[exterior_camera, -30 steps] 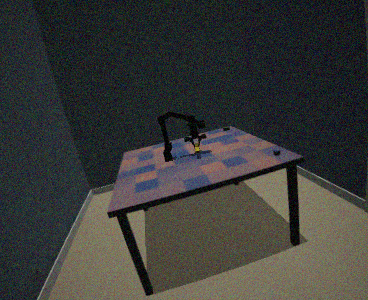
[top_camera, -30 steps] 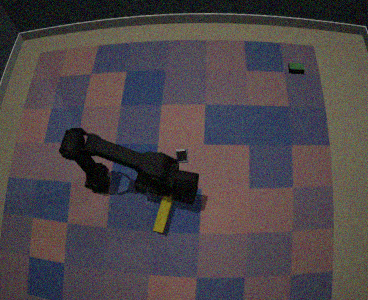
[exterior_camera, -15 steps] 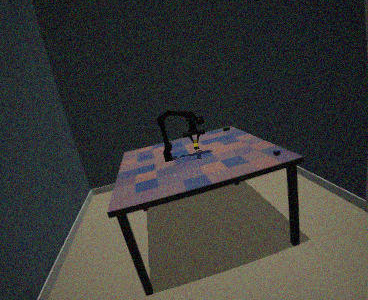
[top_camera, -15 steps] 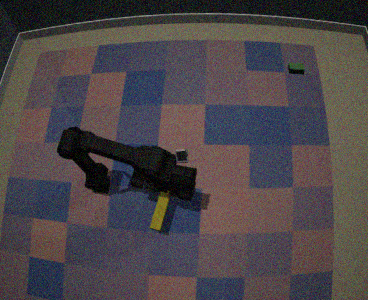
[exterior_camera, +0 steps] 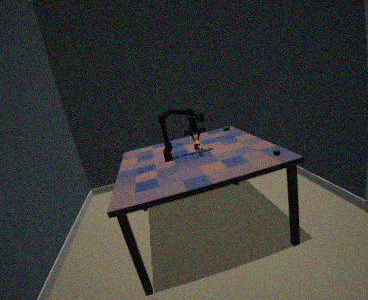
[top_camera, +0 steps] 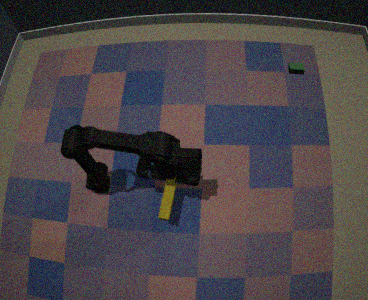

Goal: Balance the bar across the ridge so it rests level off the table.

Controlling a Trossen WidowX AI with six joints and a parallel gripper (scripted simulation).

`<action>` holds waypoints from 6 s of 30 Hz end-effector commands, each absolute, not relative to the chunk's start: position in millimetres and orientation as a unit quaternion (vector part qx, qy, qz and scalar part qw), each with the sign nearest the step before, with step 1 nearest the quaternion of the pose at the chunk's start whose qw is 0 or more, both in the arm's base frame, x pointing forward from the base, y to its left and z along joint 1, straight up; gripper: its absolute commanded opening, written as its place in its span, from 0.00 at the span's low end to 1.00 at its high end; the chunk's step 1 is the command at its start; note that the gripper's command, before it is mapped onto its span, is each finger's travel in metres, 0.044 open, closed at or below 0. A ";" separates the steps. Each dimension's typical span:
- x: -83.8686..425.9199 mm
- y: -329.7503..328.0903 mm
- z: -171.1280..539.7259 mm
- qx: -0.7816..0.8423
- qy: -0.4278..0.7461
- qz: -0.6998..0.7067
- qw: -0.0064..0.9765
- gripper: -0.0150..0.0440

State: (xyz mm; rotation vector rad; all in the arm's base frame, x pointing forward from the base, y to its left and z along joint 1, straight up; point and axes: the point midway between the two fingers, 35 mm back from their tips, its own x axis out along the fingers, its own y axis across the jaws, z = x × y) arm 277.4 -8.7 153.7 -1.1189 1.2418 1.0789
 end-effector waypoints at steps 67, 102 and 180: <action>287.8 147.9 117.1 -0.530 0.461 0.521 0.484 0.25; 287.5 147.6 110.7 -0.530 0.461 0.521 0.484 0.25; 287.5 147.3 104.1 -0.530 0.461 0.521 0.484 0.25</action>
